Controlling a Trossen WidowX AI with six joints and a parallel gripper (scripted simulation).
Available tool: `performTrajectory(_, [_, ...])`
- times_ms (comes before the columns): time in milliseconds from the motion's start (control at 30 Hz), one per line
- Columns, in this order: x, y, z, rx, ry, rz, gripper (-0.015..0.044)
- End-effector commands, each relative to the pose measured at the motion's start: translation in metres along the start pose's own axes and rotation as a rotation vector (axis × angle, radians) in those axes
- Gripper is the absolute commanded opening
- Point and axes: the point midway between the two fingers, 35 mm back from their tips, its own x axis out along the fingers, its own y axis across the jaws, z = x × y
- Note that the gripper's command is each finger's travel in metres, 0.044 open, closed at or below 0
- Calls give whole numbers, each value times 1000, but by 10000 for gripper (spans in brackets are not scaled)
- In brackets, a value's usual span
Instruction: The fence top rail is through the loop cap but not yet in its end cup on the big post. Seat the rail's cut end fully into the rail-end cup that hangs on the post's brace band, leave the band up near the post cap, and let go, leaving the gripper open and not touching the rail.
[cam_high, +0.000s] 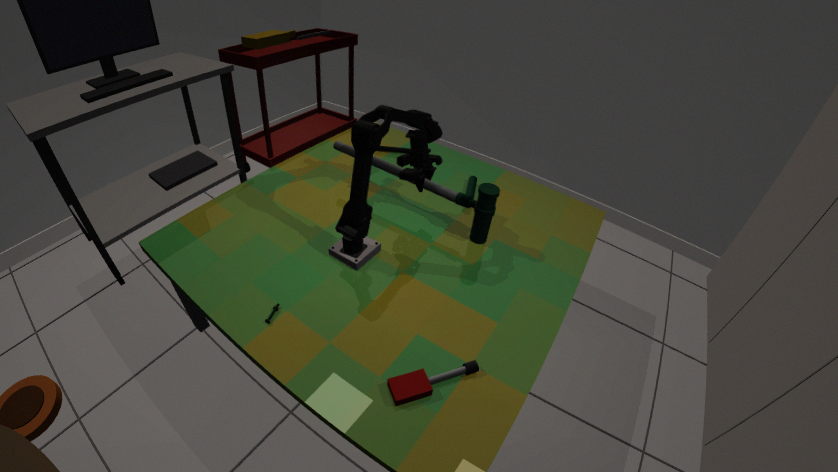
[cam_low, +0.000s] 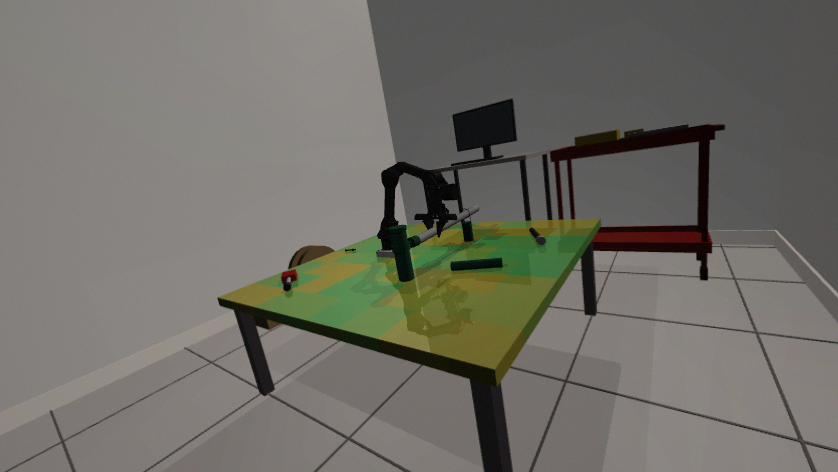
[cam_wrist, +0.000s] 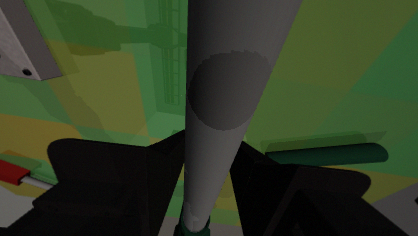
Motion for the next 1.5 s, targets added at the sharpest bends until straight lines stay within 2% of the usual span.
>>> performTrajectory(0, [-2, 0, -4, 1, 13, -4, 0])
performTrajectory(1467, [0, 0, -4, -1, 0, 0, 0])
